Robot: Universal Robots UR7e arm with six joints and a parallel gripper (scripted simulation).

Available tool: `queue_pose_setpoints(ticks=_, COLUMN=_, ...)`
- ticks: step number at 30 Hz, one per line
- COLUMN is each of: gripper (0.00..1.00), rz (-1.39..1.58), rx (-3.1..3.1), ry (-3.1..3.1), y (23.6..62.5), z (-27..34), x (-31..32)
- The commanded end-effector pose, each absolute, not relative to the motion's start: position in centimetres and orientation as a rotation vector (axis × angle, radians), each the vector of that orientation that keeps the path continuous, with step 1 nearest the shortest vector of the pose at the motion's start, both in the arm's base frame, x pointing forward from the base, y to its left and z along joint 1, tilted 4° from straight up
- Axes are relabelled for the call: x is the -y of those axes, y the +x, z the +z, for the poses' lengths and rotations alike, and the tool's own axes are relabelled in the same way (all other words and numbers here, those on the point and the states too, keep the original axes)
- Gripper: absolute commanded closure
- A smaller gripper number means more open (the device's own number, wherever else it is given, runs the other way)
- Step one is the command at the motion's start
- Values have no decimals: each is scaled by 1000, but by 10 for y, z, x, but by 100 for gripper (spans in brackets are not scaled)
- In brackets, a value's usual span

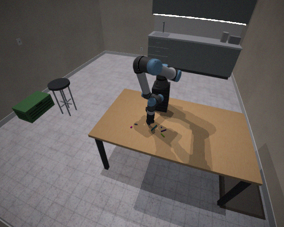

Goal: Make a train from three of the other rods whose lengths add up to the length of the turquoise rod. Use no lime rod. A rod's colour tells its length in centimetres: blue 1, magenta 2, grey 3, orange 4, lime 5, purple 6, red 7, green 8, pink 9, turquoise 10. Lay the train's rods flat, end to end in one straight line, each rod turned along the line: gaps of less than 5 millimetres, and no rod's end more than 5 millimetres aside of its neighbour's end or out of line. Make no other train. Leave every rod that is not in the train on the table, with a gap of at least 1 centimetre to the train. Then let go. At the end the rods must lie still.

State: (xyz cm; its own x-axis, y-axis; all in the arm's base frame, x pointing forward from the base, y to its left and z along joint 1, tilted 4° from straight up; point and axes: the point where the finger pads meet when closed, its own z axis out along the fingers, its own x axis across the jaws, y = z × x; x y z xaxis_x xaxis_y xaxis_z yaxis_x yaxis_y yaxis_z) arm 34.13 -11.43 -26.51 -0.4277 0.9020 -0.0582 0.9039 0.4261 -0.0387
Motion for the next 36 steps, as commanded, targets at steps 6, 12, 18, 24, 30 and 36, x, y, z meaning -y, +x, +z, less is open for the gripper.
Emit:
queue_pose_setpoints(ticks=6, gripper=76, rz=-98, rx=-2627, ry=1662, y=343, z=-266, x=115)
queue_pose_setpoints(ticks=12, gripper=76, rz=-98, rx=-2626, ry=1662, y=344, z=-269, x=115)
queue_pose_setpoints(ticks=18, gripper=76, rz=-98, rx=-2626, ry=1662, y=343, z=-274, x=116)
queue_pose_setpoints(ticks=24, gripper=76, rz=-98, rx=-2626, ry=1663, y=343, z=-277, x=116)
queue_pose_setpoints(ticks=30, gripper=76, rz=-98, rx=-2627, ry=1664, y=342, z=-278, x=115)
queue_pose_setpoints(ticks=36, gripper=76, rz=-98, rx=-2627, ry=1664, y=343, z=-277, x=116)
